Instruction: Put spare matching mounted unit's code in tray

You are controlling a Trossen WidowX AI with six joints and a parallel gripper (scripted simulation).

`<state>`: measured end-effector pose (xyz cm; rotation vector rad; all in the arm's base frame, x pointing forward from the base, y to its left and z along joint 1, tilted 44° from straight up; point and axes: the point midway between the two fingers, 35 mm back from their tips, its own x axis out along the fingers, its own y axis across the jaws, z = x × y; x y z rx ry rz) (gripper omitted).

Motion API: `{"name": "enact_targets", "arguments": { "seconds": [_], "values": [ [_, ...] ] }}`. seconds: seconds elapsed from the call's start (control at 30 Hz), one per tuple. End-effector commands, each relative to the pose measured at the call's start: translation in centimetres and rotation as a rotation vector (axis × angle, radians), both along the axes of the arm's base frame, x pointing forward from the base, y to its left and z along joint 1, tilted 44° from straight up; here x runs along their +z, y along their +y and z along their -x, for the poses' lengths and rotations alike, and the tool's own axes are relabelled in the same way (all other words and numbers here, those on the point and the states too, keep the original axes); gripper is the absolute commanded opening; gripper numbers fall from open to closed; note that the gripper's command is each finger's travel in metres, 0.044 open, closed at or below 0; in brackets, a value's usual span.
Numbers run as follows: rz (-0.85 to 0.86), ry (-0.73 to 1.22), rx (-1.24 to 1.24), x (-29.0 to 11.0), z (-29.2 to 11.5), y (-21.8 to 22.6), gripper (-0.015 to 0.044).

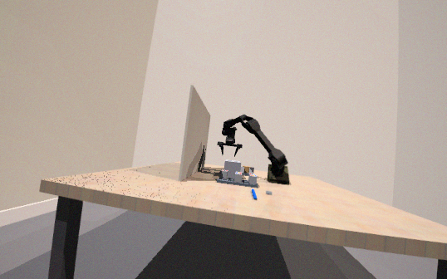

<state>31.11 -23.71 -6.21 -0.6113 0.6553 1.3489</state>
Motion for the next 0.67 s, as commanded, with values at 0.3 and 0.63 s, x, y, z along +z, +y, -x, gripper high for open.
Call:
{"name": "enact_targets", "arguments": {
  "seconds": [0.3, 0.63],
  "values": [
    [0.006, -0.005, -0.006, 0.84, 0.21, -0.72, 0.0440],
    [0.006, -0.005, -0.006, 0.84, 0.21, -0.72, 0.0440]
  ]
}}
